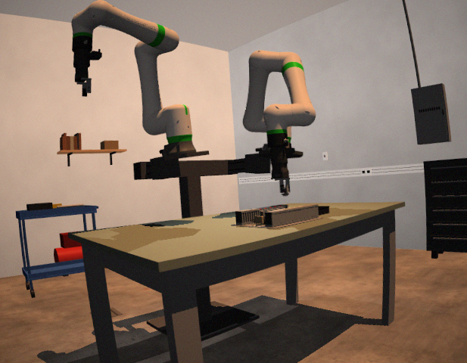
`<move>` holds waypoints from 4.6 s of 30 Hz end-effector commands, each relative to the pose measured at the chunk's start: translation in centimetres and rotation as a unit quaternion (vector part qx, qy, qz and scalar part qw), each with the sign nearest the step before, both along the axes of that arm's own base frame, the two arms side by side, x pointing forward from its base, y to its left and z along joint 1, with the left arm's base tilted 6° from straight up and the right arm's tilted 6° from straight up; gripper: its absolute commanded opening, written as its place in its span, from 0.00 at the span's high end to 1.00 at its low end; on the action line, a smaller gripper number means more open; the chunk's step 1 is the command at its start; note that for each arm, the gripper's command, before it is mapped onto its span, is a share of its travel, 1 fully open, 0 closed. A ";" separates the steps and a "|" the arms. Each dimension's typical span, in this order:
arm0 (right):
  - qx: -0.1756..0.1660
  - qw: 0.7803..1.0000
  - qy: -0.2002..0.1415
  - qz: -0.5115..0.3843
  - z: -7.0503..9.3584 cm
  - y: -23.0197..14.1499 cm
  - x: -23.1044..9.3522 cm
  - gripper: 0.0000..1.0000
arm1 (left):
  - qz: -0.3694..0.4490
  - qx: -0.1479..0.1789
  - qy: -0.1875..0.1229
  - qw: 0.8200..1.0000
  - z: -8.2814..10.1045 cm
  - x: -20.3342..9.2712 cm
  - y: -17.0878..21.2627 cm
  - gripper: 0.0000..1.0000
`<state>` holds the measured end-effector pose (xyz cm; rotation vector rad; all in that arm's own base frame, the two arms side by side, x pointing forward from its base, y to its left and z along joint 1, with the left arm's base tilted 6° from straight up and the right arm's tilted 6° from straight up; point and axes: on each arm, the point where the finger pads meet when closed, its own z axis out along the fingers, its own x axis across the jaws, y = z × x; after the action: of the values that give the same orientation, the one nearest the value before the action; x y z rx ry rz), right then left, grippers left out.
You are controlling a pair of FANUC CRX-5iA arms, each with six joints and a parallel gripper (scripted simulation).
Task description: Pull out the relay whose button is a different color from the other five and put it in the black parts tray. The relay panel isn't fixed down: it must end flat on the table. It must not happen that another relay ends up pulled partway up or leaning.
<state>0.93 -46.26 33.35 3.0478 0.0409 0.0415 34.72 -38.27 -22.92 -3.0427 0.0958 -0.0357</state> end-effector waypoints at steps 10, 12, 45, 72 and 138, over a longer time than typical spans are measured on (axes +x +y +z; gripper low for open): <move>-0.001 1.000 0.000 0.000 0.1 0.0 0.0 0.00 | 0.000 -0.001 -0.001 1.000 0.2 -0.1 1.7 1.00; -0.001 1.000 0.000 0.000 0.1 0.0 0.0 0.00 | 0.000 -0.001 -0.001 1.000 0.3 -0.2 2.0 1.00; -0.001 1.000 0.000 0.000 0.1 0.0 0.0 0.00 | 0.000 -0.001 -0.001 1.000 1.8 -2.2 18.8 1.00; -0.001 1.000 0.000 0.000 0.1 0.0 0.0 0.00 | 0.000 -0.001 -0.001 1.000 2.1 -2.6 22.5 1.00; -0.001 1.000 0.000 0.000 0.1 0.0 0.0 0.00 | 0.000 -0.001 -0.001 1.000 -0.6 -2.6 22.7 1.00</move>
<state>0.93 -46.26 33.35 3.0478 0.0409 0.0415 32.10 -15.55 -23.12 -3.0437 0.0954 -0.0360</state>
